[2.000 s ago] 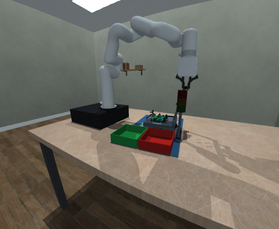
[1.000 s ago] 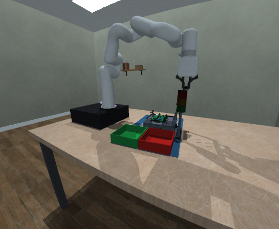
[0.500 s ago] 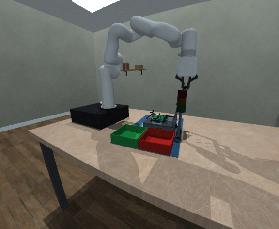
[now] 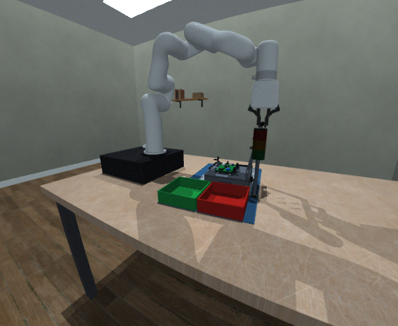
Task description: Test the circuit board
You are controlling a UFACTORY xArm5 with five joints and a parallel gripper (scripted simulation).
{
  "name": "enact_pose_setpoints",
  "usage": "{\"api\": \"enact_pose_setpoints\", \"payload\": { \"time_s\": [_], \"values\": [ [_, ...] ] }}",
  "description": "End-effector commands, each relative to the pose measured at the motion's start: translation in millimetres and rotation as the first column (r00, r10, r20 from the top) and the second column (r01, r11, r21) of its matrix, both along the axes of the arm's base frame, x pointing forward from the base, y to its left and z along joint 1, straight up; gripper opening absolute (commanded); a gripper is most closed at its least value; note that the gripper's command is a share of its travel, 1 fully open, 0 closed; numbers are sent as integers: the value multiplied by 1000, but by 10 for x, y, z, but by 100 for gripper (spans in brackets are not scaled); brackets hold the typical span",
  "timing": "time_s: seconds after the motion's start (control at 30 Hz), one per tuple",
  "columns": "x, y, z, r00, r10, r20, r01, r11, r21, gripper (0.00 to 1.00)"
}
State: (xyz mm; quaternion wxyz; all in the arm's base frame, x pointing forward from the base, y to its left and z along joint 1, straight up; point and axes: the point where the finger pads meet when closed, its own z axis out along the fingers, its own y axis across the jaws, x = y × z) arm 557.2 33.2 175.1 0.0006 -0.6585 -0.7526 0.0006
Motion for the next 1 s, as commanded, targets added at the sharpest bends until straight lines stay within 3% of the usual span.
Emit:
{"api": "enact_pose_setpoints", "payload": {
  "time_s": [0.0, 0.47, 0.97],
  "values": [
    [-38, -6, 25, 1000, 0, 3, 0, 1000, 0, 0],
    [-215, -29, 48, 1000, 0, 3, 0, 1000, 0, 0],
    [-537, -73, 44, 1000, 0, 3, 0, 1000, 0, 0]
  ]
}}
